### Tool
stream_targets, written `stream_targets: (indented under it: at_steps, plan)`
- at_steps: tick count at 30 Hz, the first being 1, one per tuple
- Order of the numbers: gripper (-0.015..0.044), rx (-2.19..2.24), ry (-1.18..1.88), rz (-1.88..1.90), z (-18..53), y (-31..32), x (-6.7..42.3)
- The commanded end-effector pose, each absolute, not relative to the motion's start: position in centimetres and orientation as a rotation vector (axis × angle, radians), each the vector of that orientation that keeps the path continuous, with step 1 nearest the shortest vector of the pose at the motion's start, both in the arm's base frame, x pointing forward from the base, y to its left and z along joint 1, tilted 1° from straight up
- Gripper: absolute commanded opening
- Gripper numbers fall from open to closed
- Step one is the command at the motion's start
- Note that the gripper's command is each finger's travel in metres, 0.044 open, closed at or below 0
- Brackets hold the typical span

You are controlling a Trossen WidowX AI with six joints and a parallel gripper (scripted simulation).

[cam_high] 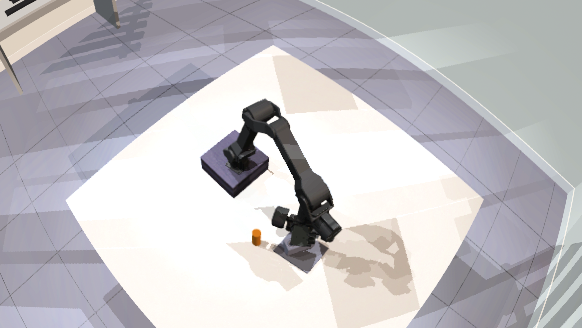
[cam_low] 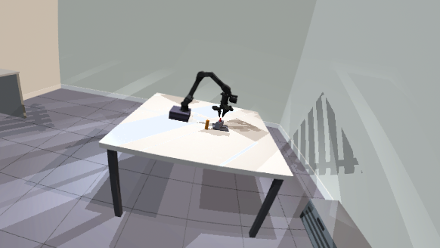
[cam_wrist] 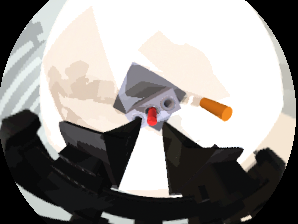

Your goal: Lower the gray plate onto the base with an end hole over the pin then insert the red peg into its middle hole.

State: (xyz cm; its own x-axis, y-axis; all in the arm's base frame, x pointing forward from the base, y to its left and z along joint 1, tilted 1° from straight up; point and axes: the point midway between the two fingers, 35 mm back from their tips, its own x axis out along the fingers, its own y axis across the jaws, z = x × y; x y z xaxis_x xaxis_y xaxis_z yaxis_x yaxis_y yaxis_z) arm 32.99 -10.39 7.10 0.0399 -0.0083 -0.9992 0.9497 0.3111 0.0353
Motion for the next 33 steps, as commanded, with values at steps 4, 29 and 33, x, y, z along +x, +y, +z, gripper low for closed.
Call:
stream_targets:
  at_steps: [4,29,33]
  plan:
    - [0.015,0.981,1.304,-0.954,7.1,-10.4,33.0]
    - [0.015,0.983,1.306,-0.949,8.6,-10.6,32.5]
    - [0.015,0.983,1.306,-0.949,8.9,-10.7,32.5]
